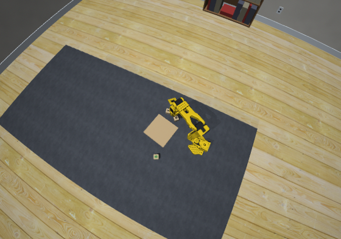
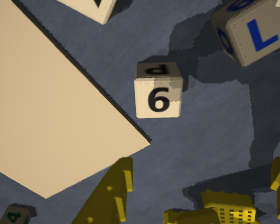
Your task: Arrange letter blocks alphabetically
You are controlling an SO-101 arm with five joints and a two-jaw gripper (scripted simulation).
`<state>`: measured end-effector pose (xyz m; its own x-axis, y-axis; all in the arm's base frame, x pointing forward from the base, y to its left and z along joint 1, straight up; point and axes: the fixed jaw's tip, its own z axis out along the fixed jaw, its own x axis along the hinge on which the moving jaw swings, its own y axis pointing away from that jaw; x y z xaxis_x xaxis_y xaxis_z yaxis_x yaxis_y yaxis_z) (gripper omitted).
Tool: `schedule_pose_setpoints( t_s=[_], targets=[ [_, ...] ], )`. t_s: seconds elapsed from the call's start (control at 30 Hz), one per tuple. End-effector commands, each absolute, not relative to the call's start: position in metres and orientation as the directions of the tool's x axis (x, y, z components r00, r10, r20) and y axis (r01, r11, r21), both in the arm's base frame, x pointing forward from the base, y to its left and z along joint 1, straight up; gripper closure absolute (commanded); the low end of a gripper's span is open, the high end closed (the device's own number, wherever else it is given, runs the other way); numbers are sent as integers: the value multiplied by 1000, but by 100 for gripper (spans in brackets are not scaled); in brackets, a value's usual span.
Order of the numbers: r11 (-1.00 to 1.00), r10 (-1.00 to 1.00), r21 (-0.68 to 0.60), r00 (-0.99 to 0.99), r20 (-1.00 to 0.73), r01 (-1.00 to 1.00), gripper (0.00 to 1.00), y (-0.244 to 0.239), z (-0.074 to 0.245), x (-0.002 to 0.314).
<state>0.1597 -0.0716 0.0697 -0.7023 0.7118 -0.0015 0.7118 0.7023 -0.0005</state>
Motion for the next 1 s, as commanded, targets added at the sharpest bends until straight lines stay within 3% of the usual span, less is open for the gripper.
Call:
schedule_pose_setpoints(
  t_s=[0.0,0.7,0.97],
  targets=[
    [703,711,26,-699,-78,711,67,-75,84,165],
    [703,711,28,-699,-82,711,67,-75,85,165],
    [705,702,67,-683,-201,706,67,-77,104,168]
  ],
)
